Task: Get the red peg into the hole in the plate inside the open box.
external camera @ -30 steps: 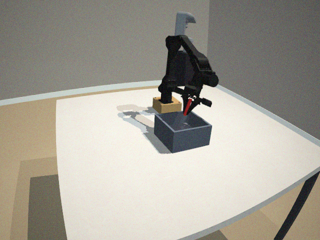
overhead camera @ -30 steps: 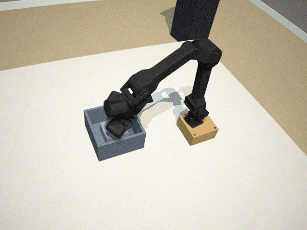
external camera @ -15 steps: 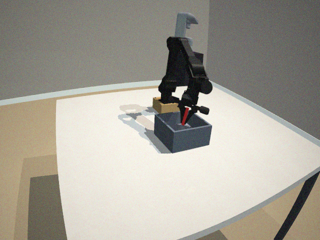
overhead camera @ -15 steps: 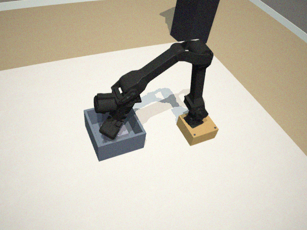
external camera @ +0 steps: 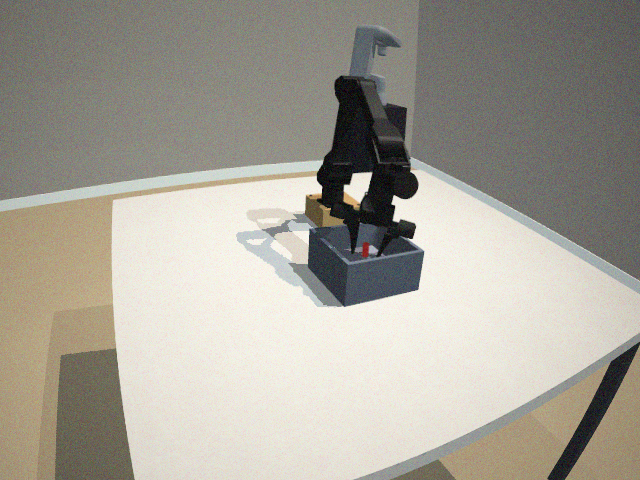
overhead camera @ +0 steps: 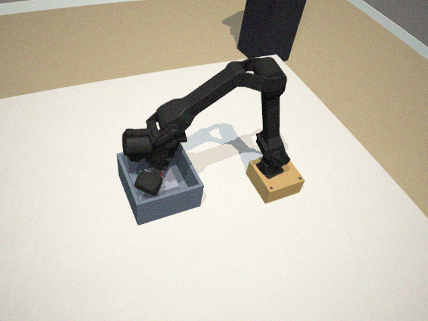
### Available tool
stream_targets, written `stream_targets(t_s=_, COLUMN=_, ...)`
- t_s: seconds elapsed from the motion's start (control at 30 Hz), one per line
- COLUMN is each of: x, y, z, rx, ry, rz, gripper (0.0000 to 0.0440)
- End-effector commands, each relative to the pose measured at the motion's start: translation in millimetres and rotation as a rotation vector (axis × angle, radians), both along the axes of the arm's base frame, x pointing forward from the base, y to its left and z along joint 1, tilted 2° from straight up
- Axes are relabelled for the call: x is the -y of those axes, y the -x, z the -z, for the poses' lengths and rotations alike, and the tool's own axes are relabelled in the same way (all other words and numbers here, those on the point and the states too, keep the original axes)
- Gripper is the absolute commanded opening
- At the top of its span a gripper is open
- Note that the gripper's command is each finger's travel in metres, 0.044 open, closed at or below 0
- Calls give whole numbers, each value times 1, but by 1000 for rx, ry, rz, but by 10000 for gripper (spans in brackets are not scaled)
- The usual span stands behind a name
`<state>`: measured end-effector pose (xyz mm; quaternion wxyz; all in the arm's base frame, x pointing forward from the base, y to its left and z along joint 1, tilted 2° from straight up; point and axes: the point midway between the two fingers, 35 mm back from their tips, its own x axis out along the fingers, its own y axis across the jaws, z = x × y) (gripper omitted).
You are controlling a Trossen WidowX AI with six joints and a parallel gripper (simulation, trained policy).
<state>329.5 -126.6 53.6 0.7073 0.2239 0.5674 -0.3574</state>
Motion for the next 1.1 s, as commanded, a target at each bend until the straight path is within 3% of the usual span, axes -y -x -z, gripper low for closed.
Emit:
stream_targets(t_s=0.0, x=3, y=-15, z=0, rx=4, ry=-24, rz=-19, gripper=346)
stream_targets(t_s=0.13, x=4, y=-31, z=-9, rx=28, ry=-48, rz=-36, gripper=440)
stream_targets(t_s=0.6, x=-6, y=-89, z=-50, rx=146, ry=-131, rz=-111, gripper=440)
stream_targets(t_s=1.07, x=-7, y=-90, z=-51, rx=150, ry=-132, rz=-113, gripper=440)
